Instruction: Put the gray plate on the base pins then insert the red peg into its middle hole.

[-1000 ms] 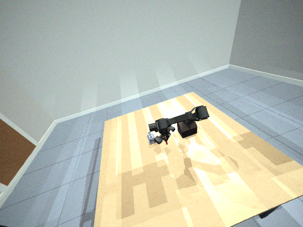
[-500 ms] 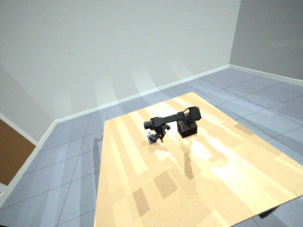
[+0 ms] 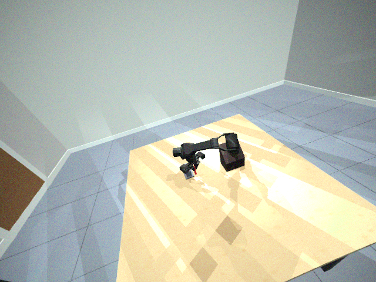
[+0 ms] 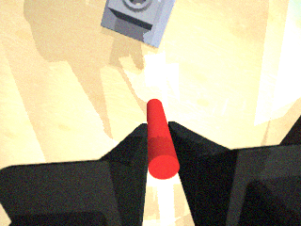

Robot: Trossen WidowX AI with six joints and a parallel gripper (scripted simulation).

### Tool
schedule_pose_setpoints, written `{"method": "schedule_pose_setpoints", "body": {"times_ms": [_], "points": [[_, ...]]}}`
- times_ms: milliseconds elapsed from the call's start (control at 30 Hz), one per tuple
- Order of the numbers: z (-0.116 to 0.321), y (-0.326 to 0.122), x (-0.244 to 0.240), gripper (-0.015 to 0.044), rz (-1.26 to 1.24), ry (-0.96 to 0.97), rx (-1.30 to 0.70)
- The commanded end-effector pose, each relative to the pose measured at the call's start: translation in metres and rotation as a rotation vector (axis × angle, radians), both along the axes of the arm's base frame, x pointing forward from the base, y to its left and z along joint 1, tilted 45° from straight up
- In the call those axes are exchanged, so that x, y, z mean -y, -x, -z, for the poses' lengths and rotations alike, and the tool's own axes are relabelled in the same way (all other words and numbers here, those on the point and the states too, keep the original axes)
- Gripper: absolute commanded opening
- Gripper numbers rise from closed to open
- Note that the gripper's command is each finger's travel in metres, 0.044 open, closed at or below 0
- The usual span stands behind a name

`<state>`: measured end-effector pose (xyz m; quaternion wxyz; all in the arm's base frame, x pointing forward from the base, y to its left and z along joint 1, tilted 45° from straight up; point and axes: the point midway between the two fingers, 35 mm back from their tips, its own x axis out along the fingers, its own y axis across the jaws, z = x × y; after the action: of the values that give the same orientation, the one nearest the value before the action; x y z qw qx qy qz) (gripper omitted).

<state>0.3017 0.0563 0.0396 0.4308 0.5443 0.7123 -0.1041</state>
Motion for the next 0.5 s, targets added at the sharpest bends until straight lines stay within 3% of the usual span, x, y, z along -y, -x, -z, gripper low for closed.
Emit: {"method": "schedule_pose_setpoints", "body": {"times_ms": [0, 467], "points": [[0.007, -0.009, 0.010, 0.0000, -0.001, 0.005, 0.004], [0.035, -0.032, 0.035, 0.0000, -0.006, -0.002, 0.007]]}}
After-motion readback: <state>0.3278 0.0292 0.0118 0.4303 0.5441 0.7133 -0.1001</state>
